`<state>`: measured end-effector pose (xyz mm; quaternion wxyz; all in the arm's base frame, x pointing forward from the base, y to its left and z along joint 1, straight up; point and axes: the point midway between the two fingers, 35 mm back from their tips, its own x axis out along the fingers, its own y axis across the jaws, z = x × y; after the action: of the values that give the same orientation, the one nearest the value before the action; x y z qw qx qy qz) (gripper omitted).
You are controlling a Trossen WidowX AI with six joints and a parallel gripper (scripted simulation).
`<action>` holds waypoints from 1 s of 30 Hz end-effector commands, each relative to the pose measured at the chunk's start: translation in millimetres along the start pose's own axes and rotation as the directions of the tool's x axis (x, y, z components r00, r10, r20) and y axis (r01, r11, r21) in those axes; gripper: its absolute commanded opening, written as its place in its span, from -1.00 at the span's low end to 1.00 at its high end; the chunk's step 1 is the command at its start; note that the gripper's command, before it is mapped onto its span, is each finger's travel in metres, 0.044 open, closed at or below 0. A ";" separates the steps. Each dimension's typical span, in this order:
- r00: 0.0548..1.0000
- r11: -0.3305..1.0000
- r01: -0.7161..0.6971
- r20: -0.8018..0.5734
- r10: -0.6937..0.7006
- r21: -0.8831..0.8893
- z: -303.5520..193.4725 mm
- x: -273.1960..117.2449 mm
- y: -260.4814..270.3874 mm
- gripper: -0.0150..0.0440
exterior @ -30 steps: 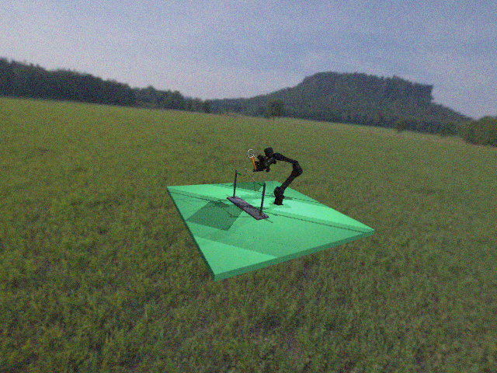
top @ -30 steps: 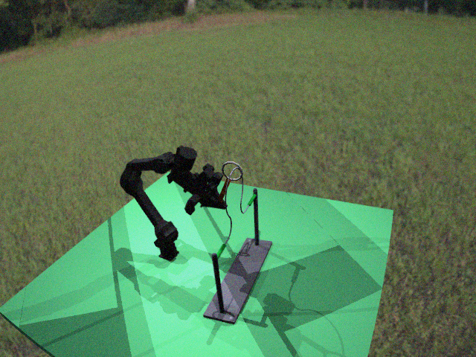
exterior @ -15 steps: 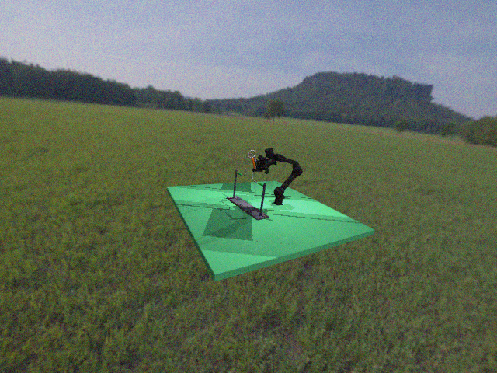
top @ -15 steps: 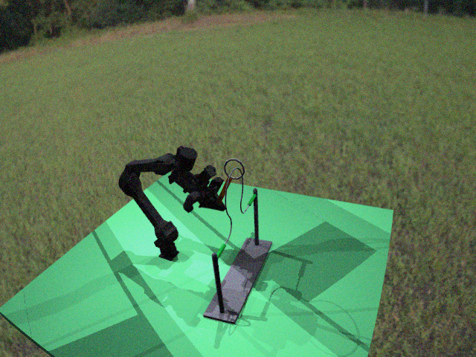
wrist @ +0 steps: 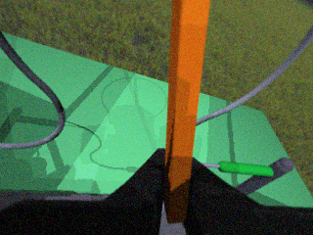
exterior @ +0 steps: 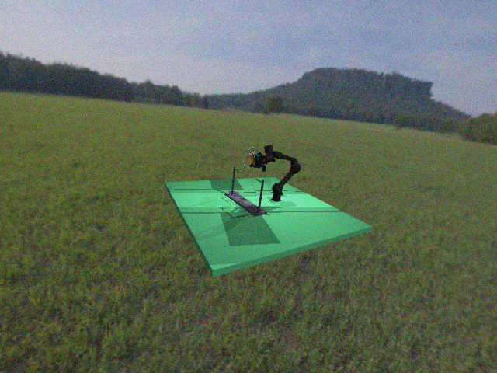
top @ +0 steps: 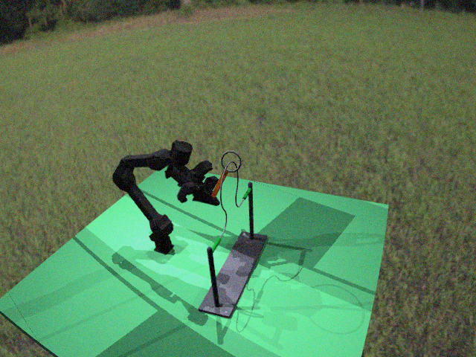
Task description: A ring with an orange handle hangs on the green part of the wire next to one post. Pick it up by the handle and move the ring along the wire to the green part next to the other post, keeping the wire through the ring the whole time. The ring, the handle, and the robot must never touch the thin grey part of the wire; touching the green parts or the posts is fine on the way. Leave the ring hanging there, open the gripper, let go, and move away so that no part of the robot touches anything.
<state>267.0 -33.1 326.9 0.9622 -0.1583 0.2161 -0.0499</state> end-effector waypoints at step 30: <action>0.978 0.909 0.206 0.091 -0.186 -0.363 1.6 0.8 -18.8 -1.00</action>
<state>268.7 -49.0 334.8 0.9172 -0.3422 0.1803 -0.0955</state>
